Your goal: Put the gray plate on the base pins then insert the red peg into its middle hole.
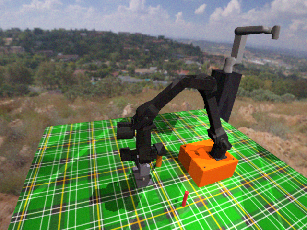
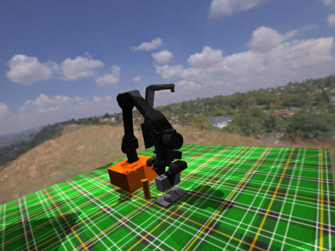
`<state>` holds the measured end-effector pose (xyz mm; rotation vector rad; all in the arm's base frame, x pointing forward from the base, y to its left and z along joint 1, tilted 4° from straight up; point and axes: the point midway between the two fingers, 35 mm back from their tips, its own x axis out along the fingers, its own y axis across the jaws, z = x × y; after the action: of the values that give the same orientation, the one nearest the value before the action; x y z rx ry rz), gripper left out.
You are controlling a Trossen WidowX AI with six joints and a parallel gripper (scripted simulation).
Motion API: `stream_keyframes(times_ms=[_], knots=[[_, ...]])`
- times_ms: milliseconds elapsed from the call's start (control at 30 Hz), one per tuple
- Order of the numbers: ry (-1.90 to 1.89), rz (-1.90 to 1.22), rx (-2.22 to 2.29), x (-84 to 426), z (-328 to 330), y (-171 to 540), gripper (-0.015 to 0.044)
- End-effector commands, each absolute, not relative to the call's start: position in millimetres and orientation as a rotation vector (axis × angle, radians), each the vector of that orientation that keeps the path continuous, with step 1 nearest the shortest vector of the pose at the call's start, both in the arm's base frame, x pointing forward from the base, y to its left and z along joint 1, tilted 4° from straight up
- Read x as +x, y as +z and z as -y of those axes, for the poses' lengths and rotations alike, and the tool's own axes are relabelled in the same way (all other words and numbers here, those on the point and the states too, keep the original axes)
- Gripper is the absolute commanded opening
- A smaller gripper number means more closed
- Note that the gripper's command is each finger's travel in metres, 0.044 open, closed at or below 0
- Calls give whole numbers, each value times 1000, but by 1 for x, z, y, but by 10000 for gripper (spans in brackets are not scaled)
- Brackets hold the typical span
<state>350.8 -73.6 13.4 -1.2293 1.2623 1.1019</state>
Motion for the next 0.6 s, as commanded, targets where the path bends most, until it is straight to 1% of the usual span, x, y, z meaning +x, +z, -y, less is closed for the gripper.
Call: stream_keyframes(times_ms=[0, 567], knots=[[1108, -1266, -1233, 350, 74, 12, 0], [1108, -1266, -1233, 350, 76, -6, 0]])
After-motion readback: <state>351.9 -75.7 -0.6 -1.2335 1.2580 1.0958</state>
